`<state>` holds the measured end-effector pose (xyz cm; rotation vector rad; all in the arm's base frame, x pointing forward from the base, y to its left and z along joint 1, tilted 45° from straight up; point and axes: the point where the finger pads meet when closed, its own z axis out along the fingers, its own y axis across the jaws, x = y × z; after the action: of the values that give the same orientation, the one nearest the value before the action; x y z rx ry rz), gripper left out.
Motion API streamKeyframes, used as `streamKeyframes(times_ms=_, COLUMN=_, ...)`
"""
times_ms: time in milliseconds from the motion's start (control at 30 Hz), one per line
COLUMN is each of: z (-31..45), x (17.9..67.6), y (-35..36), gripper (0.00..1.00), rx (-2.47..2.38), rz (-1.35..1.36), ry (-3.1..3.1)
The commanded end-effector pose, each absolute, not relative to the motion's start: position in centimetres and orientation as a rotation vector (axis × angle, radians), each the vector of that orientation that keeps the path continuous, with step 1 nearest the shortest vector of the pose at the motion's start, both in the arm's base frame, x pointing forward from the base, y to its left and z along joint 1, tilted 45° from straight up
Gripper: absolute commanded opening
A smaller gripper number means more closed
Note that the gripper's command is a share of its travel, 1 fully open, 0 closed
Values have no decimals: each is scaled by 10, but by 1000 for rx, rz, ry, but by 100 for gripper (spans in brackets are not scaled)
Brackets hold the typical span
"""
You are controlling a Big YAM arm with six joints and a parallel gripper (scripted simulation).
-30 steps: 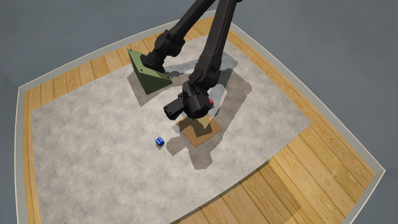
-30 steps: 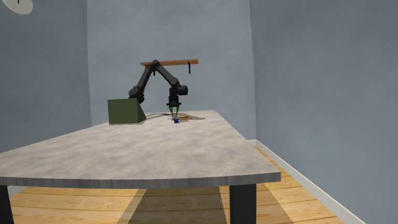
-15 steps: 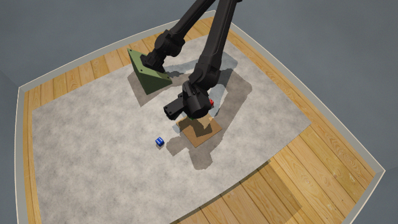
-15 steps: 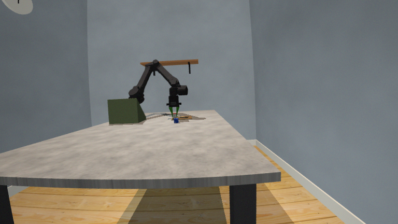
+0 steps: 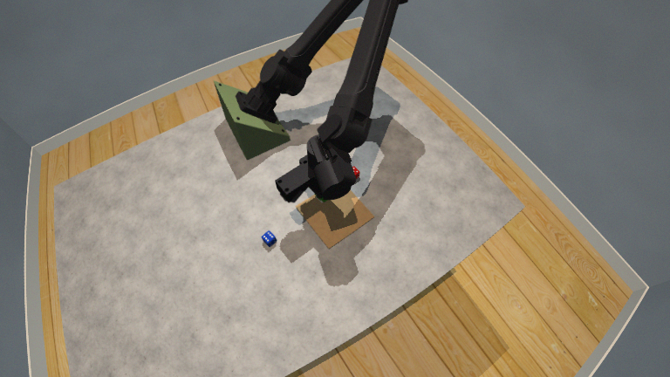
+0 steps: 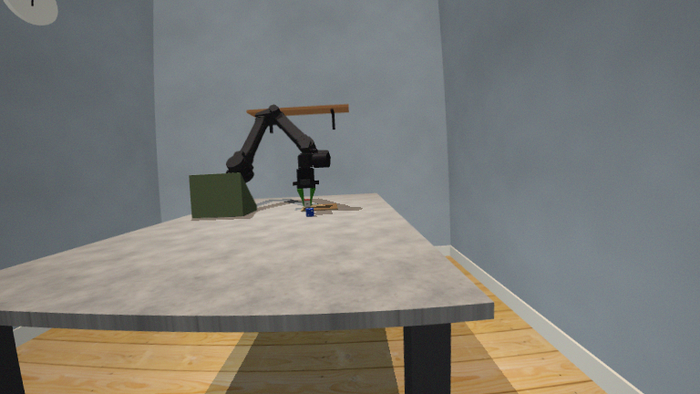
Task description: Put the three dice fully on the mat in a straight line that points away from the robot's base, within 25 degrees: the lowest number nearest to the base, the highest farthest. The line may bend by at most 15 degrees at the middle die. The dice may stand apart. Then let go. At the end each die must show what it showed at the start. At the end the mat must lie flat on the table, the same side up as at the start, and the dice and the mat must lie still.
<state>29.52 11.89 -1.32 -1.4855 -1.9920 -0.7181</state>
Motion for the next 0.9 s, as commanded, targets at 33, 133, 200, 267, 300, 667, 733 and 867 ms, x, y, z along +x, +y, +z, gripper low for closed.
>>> streamKeyframes(times_ms=33, z=-7, x=316, y=116, gripper=20, rx=-1504, rz=-758, ry=-2009)
streamKeyframes(times_ms=133, z=-9, x=311, y=116, gripper=20, rx=-1505, rz=-748, ry=-2001)
streamKeyframes(times_ms=200, z=-9, x=311, y=116, gripper=20, rx=-1505, rz=-748, ry=-2001)
streamKeyframes(times_ms=267, z=-9, x=311, y=116, gripper=20, rx=-1505, rz=-748, ry=-2001)
streamKeyframes(times_ms=300, z=-9, x=311, y=116, gripper=20, rx=-1505, rz=-748, ry=-2001)
streamKeyframes(times_ms=667, z=-9, x=311, y=116, gripper=20, rx=-1505, rz=-748, ry=-2001)
streamKeyframes(times_ms=733, z=-9, x=311, y=116, gripper=20, rx=-1505, rz=-748, ry=-2001)
streamKeyframes(times_ms=867, z=-9, x=311, y=116, gripper=20, rx=-1505, rz=-747, ry=-2001)
